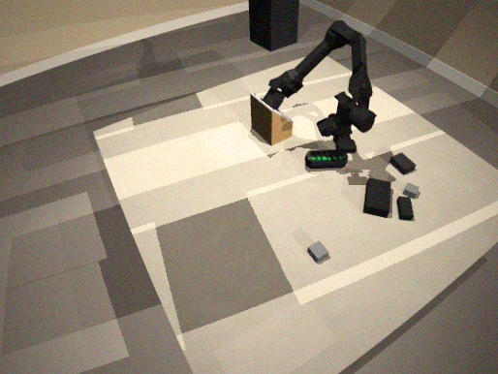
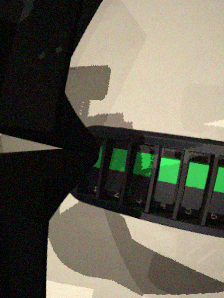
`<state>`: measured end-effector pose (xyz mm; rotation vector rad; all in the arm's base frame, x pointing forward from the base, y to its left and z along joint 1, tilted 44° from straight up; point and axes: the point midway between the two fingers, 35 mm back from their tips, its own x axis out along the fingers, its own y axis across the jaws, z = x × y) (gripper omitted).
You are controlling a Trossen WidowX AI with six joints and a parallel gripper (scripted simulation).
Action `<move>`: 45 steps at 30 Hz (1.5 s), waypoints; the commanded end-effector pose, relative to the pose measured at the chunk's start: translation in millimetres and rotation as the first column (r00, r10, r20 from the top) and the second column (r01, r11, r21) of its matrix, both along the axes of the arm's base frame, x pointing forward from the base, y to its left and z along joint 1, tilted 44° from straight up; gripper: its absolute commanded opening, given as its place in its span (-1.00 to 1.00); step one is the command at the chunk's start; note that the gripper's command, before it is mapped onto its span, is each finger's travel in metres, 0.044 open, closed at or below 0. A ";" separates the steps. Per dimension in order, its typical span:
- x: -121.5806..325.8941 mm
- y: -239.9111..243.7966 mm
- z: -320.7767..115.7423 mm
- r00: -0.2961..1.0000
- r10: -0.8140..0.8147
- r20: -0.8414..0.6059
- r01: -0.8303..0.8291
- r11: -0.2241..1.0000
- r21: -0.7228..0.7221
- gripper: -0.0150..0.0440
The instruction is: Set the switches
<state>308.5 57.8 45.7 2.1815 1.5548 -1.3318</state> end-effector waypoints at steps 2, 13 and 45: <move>-7.3 -2.3 0.4 1.000 0.013 -0.008 -0.013 1.000 0.001 -0.49; -28.9 -15.5 -9.3 1.000 0.013 -0.009 -0.013 1.000 0.002 -0.49; -35.6 -6.4 -10.0 1.000 0.013 -0.010 -0.013 1.000 0.000 -0.49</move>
